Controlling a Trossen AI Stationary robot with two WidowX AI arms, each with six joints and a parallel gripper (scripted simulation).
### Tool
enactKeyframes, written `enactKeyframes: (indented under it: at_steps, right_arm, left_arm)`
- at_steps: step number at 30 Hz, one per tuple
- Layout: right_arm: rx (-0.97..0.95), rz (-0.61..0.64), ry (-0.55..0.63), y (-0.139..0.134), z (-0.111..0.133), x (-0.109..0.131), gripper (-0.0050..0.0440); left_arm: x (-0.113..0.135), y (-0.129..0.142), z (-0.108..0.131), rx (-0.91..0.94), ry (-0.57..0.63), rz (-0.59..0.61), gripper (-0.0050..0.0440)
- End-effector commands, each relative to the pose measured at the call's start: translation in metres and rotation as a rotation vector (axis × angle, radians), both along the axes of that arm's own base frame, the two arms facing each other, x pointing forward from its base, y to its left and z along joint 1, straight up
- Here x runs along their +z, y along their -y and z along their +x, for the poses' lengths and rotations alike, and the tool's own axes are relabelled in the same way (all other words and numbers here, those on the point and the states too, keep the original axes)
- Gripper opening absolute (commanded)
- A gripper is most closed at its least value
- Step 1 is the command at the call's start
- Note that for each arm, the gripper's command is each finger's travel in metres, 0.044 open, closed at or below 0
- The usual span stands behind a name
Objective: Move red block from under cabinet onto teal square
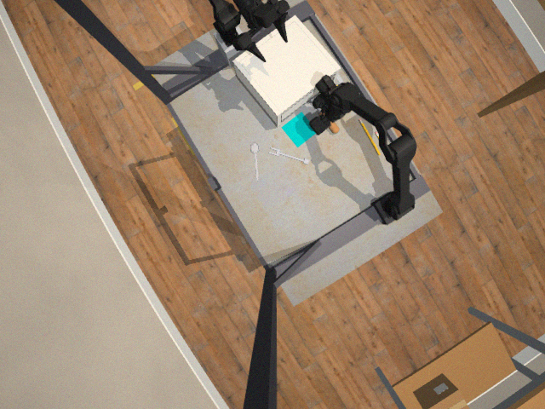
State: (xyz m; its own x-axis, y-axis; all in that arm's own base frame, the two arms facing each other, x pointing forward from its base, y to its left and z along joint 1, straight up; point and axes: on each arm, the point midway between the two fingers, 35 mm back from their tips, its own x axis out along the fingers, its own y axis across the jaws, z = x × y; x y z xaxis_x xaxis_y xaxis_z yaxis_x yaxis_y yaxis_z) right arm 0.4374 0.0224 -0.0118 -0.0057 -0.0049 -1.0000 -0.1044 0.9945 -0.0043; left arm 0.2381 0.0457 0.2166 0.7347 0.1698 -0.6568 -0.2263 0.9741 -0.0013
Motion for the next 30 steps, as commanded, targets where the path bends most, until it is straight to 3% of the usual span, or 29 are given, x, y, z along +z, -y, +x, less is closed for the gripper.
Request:
enactKeyframes:
  at_steps: [1, 18, 30]
  right_arm:
    - [0.015, 0.009, 0.03, -0.018, 0.004, 0.009, 0.0116]
    - [0.015, 0.01, 0.019, -0.066, -0.003, 0.005, 0.0116]
    - [0.02, 0.01, 0.021, -0.068, -0.002, 0.005, 0.0116]
  left_arm:
    - [0.005, -0.001, 0.0, 0.001, 0.013, 0.003, 0.044]
    - [0.005, -0.001, 0.0, 0.001, 0.013, 0.003, 0.044]
    - [0.005, -0.001, 0.0, 0.001, 0.013, 0.003, 0.044]
